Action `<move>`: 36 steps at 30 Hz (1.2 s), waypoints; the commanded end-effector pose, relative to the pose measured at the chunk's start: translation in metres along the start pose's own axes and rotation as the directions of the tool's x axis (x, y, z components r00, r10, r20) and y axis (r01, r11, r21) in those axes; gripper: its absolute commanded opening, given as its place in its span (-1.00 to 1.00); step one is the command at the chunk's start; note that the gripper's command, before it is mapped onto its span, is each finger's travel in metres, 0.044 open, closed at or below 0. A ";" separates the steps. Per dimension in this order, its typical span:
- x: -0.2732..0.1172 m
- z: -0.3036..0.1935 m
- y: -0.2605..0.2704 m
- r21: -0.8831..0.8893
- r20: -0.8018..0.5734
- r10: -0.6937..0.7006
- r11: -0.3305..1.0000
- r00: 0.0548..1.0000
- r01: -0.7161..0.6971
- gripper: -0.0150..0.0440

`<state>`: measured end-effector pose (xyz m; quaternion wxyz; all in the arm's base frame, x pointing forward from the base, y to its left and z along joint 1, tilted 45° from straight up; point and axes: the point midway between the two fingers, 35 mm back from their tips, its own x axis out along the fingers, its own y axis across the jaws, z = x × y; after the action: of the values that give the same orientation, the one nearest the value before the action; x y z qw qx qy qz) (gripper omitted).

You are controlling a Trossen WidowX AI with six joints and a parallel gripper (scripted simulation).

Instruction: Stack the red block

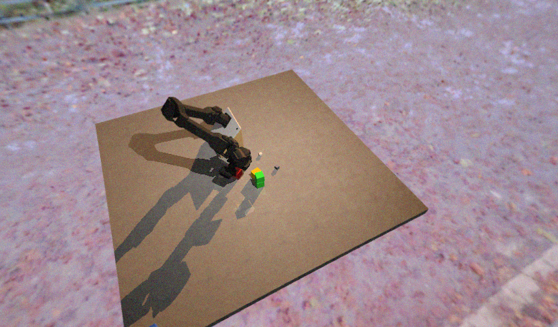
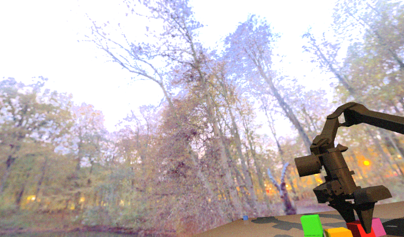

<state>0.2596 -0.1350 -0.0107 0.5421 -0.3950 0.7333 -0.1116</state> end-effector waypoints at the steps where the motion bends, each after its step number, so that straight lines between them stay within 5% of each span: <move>1: -0.001 0.001 0.000 0.005 0.005 0.003 1.000 1.000 -0.003 -0.09; 7: -0.009 0.001 0.000 0.005 0.005 0.003 1.000 1.000 -0.003 -0.49; 28: -0.107 0.000 0.000 0.004 0.007 0.007 1.000 1.000 -0.007 -0.49; 36: -0.107 0.000 0.000 -0.003 0.001 0.004 1.000 1.000 -0.004 -0.49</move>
<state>0.2698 -0.0603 0.0646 0.5413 -0.3947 0.7343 -0.1096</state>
